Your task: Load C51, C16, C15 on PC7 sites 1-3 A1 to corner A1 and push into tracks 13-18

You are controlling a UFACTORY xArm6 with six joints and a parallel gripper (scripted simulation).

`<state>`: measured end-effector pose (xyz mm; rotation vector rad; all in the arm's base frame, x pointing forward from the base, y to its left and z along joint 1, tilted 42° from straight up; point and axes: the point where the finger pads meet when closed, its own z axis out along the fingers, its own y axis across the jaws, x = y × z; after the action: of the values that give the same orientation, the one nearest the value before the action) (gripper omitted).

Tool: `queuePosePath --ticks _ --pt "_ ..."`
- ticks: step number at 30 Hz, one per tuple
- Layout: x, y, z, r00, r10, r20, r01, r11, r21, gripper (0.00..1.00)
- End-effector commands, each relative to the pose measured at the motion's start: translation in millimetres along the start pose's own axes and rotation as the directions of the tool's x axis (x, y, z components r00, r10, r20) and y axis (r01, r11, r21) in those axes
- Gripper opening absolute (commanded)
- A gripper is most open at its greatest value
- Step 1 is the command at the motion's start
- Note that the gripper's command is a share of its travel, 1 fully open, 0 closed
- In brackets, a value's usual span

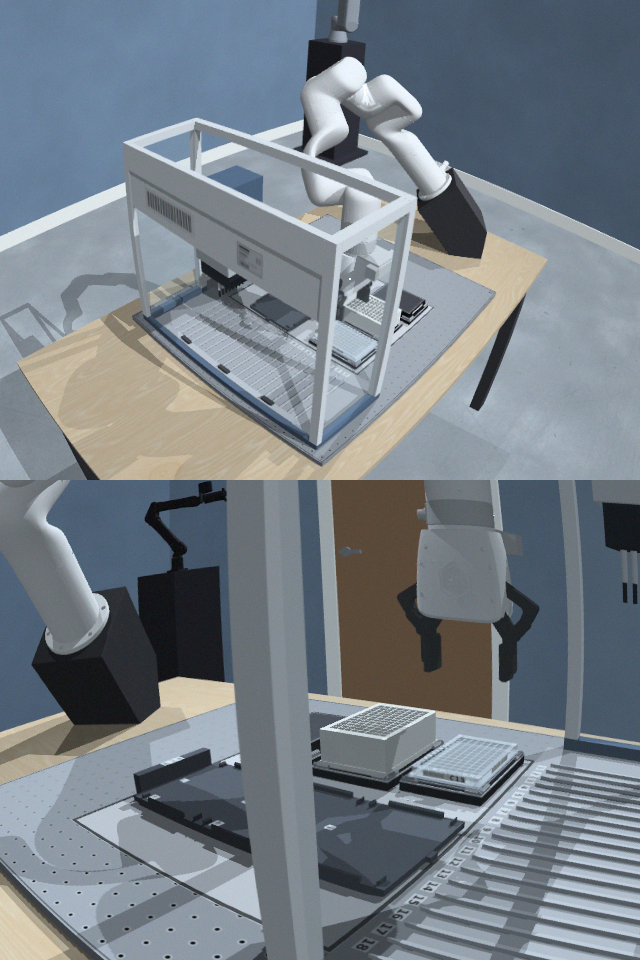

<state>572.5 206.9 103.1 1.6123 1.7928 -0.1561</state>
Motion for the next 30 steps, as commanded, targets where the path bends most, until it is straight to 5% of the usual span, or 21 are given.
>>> queuePosePath --ticks 1,30 --pt "0 1 5.2 1.000 0.001 -0.002 -0.001 1.000 -0.003 1.00" --pt "0 1 46.9 1.000 0.001 -0.002 -0.001 1.000 -0.003 1.00"
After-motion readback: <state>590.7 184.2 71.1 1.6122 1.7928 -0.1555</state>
